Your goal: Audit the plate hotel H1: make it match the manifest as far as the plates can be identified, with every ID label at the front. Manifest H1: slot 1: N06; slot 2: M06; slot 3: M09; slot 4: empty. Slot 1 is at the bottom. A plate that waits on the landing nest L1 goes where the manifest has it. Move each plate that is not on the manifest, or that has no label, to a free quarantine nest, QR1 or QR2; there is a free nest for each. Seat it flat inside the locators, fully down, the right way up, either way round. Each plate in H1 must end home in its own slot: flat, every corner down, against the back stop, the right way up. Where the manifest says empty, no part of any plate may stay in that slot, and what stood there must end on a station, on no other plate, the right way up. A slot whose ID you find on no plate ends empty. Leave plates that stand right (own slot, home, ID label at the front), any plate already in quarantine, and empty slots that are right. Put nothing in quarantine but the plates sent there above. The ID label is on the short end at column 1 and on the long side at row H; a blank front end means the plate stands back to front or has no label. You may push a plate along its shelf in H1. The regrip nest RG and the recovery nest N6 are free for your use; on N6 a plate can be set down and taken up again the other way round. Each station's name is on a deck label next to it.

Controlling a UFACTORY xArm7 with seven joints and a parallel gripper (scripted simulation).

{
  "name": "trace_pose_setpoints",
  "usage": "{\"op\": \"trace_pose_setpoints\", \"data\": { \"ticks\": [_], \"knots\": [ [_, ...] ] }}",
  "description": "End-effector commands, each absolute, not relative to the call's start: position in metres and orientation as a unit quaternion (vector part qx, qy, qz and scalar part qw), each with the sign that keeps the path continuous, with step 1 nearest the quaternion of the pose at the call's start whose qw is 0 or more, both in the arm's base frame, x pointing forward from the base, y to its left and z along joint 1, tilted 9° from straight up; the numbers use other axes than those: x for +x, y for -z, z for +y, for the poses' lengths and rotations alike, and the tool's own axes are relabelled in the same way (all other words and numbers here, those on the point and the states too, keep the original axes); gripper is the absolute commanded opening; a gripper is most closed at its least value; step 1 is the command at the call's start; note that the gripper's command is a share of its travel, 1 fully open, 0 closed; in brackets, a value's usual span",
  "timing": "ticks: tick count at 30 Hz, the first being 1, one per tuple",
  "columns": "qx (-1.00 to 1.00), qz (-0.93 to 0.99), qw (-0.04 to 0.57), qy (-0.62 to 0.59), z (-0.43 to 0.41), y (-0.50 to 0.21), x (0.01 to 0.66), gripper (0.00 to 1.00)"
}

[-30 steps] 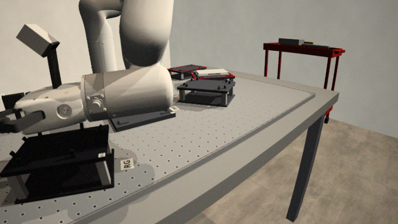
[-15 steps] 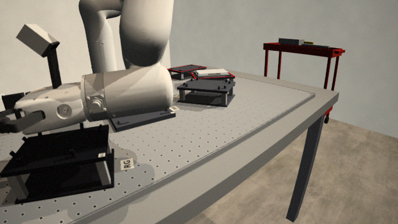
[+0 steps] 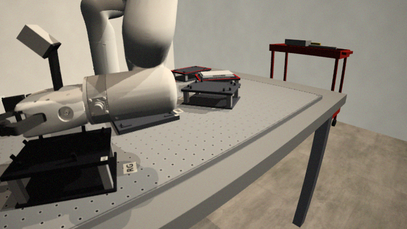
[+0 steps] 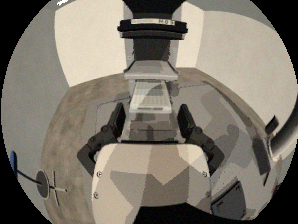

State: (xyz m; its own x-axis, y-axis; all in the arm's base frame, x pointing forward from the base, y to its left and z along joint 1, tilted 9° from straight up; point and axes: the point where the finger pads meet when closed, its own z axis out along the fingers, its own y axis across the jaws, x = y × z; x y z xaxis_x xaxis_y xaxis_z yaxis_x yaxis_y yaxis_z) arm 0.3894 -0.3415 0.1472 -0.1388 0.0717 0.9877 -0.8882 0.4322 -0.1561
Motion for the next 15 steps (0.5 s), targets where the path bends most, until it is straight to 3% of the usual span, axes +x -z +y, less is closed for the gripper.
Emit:
{"op": "trace_pose_setpoints", "data": {
  "ticks": [1,15],
  "knots": [
    [0.325,-0.627,0.569,-0.422,-0.3420,-0.1487,0.3899,1.00],
    [0.325,-0.627,0.569,-0.422,-0.3330,-0.1487,0.3943,1.00]
  ]
}}
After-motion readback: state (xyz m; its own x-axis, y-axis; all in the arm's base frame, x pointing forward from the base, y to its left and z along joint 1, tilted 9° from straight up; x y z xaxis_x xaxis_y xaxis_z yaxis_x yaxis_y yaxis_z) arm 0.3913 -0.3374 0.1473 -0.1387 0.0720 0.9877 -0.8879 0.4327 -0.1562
